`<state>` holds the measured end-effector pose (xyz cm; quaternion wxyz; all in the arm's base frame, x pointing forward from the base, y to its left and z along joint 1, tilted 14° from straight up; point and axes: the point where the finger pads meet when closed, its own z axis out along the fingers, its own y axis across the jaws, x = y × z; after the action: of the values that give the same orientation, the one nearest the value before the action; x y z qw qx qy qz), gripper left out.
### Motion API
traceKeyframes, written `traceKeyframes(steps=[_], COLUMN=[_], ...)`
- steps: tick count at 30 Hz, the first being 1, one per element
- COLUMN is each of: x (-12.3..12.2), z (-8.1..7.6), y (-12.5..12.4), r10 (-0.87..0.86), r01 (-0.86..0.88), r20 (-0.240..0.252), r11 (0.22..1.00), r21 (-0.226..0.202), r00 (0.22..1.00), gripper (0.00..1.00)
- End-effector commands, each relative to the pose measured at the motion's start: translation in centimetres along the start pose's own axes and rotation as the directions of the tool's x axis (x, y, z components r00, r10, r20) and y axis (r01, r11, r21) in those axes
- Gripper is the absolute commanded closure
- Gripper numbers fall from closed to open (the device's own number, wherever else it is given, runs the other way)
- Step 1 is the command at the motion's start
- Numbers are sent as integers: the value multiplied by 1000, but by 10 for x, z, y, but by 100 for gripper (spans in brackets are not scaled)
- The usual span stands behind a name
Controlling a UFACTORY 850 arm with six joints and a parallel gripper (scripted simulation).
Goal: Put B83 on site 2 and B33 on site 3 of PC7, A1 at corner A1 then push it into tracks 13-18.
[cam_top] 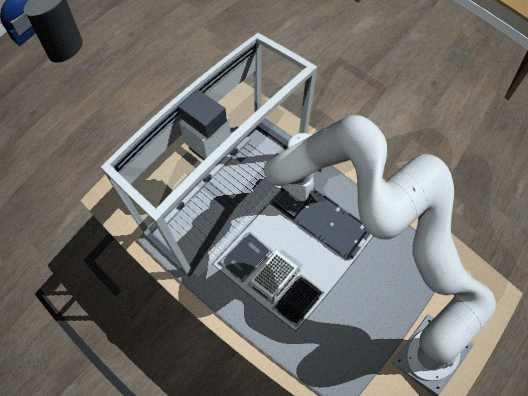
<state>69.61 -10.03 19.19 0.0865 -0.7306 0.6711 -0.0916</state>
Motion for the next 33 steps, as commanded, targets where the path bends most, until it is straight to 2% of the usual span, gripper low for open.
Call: traceKeyframes(steps=[1,15,16,33], x=[0,0,0,0], z=[-1,-1,0,0], y=[-1,-1,-1,-1], r10=[0,0,0,0], r01=[0,0,0,0], r20=[-1,-1,-1,-1], r11=[1000,1000,1000,1000], r21=[3,3,3,3], r00=[1000,1000,1000,1000], gripper=[100,100,0,0])
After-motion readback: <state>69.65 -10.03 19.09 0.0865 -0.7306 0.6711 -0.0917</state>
